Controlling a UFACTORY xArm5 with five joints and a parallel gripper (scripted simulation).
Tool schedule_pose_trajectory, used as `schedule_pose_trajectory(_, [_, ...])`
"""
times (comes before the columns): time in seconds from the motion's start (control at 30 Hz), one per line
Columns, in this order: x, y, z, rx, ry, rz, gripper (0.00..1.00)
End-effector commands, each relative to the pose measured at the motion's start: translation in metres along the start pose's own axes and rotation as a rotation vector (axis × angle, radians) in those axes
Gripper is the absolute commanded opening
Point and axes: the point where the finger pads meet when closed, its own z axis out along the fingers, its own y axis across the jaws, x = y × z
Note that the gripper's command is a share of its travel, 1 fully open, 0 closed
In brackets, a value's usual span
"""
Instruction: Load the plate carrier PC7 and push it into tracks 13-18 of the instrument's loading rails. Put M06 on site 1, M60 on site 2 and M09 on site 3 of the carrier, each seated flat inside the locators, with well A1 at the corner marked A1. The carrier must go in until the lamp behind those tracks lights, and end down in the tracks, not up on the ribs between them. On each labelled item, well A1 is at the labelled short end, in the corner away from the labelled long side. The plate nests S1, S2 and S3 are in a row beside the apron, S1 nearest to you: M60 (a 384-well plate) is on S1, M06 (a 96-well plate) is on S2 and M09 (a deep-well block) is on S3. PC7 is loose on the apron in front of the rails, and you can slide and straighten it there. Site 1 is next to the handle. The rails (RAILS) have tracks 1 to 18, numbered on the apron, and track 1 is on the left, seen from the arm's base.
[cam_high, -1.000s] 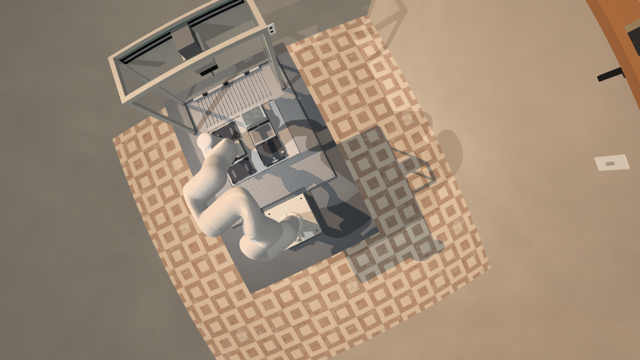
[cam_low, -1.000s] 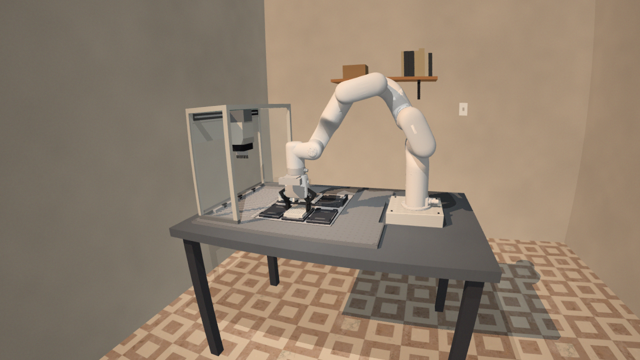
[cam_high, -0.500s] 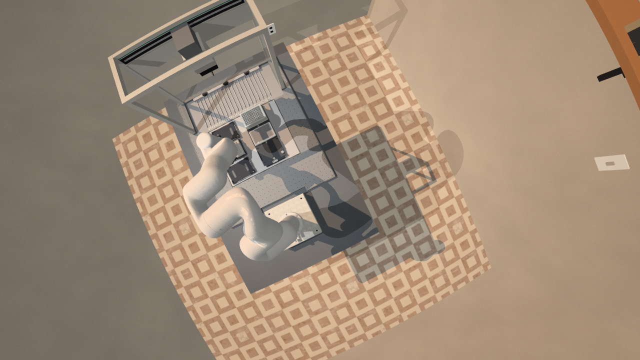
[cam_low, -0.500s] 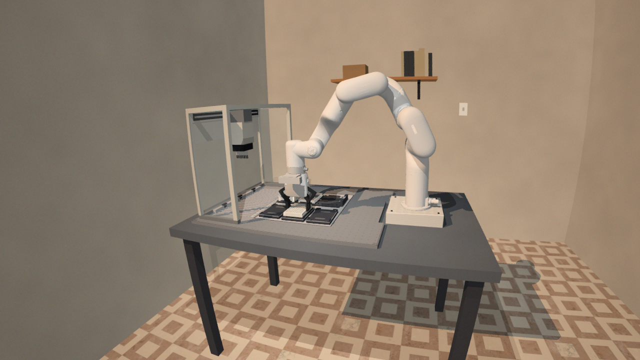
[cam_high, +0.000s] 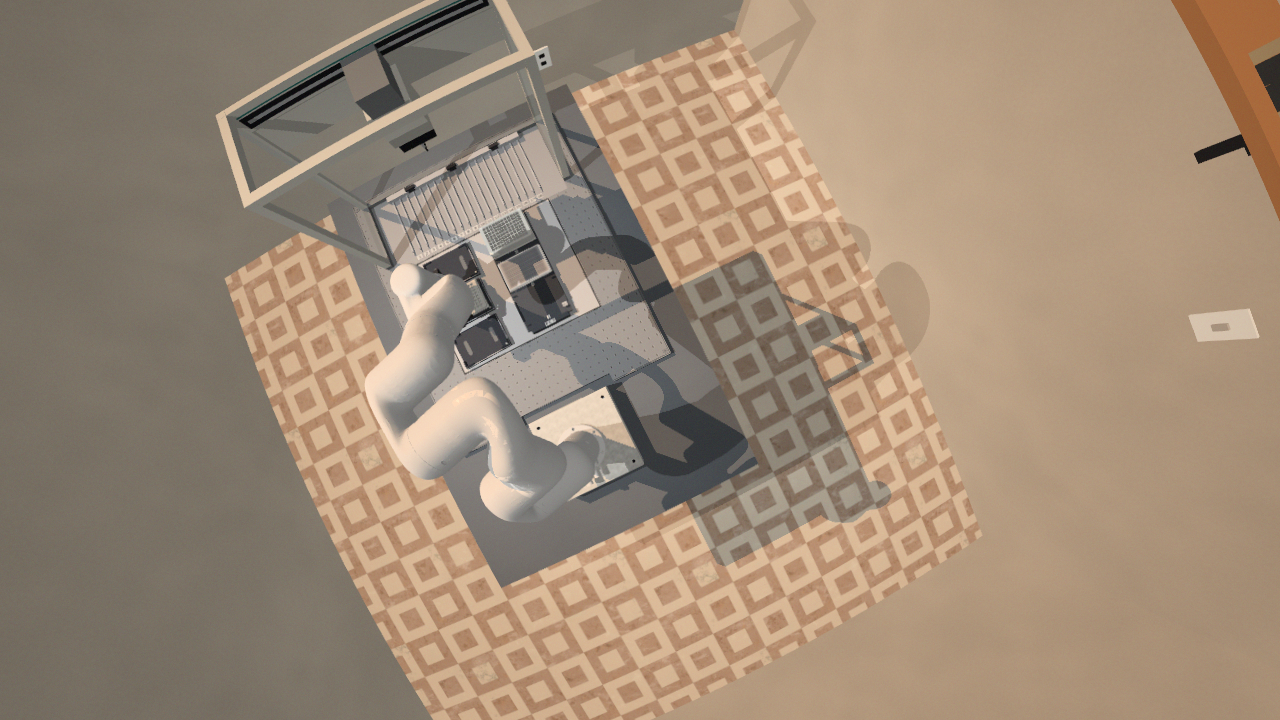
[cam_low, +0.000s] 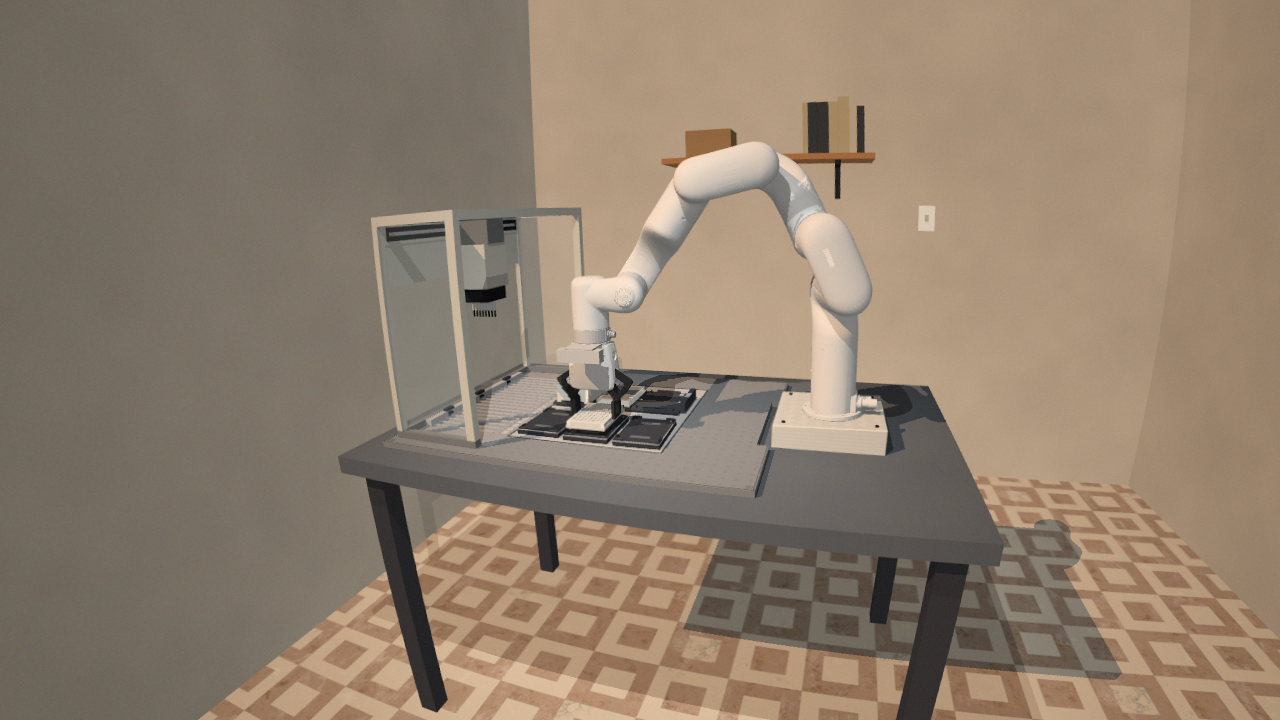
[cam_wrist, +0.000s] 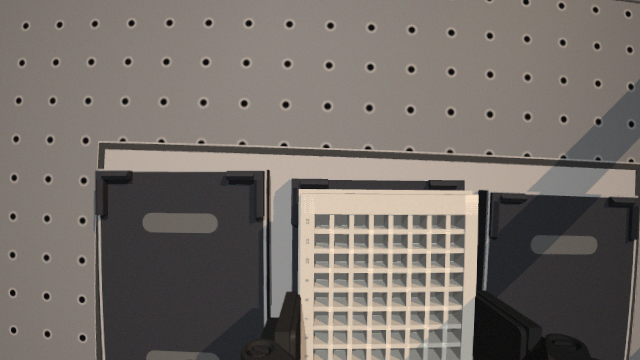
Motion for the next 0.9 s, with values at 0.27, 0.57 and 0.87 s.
schedule_pose_trajectory(0.27, [0.0,0.001,-0.008,-0.005,-0.003,0.0,0.0])
schedule_pose_trajectory(0.57, [0.0,0.001,-0.016,-0.005,-0.003,0.0,0.0])
schedule_pose_trajectory(0.87, [0.0,0.001,-0.028,-0.005,-0.003,0.0,0.0])
